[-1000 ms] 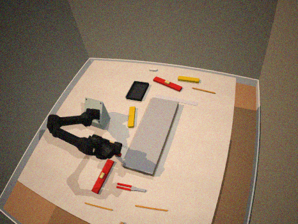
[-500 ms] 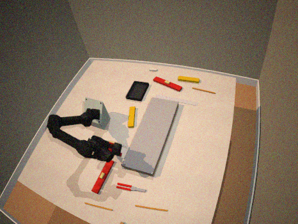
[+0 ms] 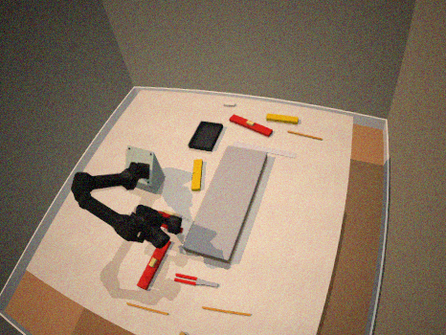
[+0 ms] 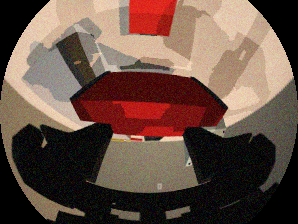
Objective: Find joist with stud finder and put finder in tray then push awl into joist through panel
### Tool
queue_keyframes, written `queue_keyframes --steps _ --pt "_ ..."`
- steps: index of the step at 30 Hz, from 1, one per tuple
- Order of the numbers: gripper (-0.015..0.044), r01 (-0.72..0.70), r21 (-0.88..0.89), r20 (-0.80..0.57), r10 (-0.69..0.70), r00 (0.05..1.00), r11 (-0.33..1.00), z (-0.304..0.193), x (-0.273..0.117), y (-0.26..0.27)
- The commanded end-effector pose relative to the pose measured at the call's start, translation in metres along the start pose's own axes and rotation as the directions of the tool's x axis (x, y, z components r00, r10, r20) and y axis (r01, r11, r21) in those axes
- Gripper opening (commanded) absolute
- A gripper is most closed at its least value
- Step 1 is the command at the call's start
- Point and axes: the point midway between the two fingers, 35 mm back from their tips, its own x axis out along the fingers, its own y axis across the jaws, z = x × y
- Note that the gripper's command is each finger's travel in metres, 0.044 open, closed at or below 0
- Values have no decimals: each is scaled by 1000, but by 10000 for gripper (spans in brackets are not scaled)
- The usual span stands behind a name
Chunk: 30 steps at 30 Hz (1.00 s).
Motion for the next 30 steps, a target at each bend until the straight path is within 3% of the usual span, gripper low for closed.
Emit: queue_keyframes --steps 1,30 --pt "0 -12 -6 -29 12 1000 1000 0 -3 2" --pt "0 -15 -9 -219 13 976 1000 5 -3 2"
